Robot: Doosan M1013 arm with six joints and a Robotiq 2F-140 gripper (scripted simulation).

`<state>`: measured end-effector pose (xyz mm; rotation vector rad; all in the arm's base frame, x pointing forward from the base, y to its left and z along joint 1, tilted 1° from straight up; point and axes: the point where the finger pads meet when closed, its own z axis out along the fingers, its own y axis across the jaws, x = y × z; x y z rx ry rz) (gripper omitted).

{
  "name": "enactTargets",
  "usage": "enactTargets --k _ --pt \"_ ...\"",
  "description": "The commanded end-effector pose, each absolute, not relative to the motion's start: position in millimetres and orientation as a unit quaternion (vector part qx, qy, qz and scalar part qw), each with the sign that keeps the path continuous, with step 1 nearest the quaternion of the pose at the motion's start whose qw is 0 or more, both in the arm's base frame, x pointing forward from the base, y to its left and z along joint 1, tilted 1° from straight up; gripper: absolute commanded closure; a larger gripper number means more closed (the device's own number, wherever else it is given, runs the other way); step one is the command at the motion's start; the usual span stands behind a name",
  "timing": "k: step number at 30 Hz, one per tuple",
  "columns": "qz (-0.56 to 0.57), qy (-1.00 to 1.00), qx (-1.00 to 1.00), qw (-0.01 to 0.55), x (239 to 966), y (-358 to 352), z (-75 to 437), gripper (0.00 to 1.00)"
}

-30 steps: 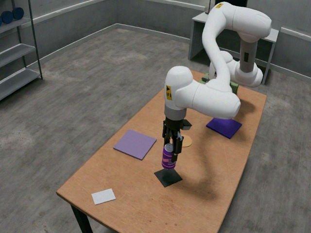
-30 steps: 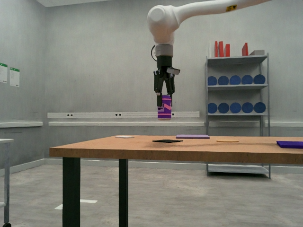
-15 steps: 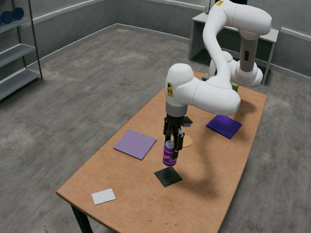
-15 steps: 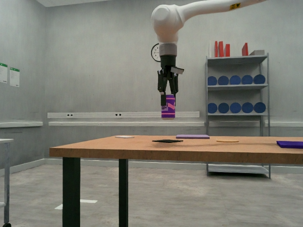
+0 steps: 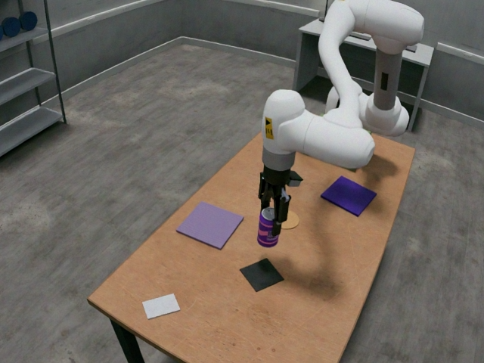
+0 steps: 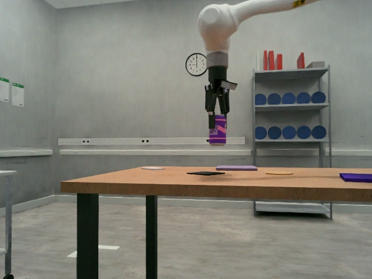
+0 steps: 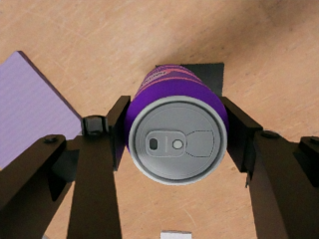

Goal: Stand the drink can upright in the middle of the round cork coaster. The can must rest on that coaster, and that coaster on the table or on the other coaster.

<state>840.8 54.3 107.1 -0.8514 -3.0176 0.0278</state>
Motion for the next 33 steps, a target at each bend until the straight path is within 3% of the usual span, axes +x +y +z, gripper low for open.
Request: enactTargets --k 1,33 --pt "0.008 -0.962 -0.272 0.002 823 50 110 0.90" --pt "0.008 -0.962 -0.272 0.002 666 23 110 0.90"
